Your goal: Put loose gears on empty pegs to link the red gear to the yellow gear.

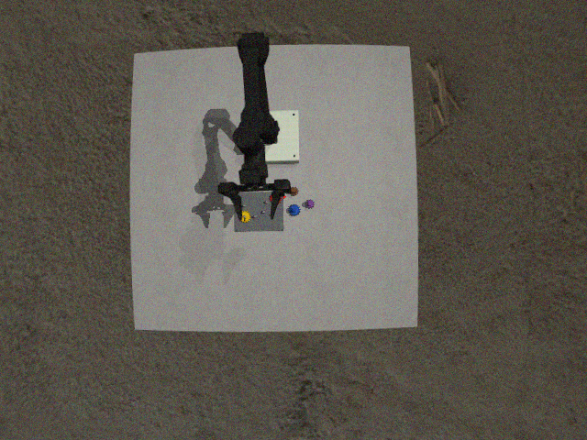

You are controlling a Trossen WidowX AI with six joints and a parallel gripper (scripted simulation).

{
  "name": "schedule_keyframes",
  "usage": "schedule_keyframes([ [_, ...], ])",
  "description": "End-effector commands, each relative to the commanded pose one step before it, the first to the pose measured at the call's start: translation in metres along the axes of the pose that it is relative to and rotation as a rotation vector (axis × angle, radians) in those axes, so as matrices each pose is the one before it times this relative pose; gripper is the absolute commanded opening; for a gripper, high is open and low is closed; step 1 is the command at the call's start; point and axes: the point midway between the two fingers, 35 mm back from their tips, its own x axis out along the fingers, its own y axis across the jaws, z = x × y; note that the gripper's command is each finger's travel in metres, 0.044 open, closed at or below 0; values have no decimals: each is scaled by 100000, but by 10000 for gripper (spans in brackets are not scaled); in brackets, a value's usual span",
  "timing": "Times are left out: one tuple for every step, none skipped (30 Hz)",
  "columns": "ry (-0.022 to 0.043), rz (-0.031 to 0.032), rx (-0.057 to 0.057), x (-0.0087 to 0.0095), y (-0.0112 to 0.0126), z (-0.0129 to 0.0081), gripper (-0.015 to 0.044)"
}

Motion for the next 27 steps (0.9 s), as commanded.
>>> schedule_keyframes([
  [1142,233,257,99,79,-240,426],
  [3431,685,749,289,239,-721,440],
  [5730,1094,1175,468,399,-1197,440],
  [7139,1270,1331,573,491,-1475,440],
  [7173,1164,1191,575,482,-1461,440],
  [7190,1046,1050,576,471,-1444,440],
  [7205,920,911,575,459,-1425,440],
  [7215,784,773,573,446,-1406,440],
  [7567,673,648,595,455,-1453,440],
  [7708,514,511,601,446,-1458,440],
  [7706,332,367,595,428,-1434,440],
  [7697,140,228,587,408,-1409,440],
  [7683,-60,95,578,387,-1384,440],
  [7662,-267,-30,568,366,-1357,440],
  [7635,-482,-148,556,343,-1331,440],
  [7601,-703,-257,542,320,-1303,440],
  [8351,-1046,-349,576,320,-1409,440],
  [8739,-1410,-485,581,304,-1448,440],
  [8664,-1731,-590,556,270,-1409,440],
  [8578,-2056,-678,528,236,-1368,440],
  [8456,-2376,-748,496,201,-1324,440],
  [6684,-2134,-637,381,138,-1026,440],
  [3976,-1380,-395,226,74,-601,440],
  [1319,-477,-133,76,24,-197,440],
  [3,15,0,0,170,-27,440],
  [2,9,0,0,108,-18,440],
  [0,0,0,0,0,0,440],
])
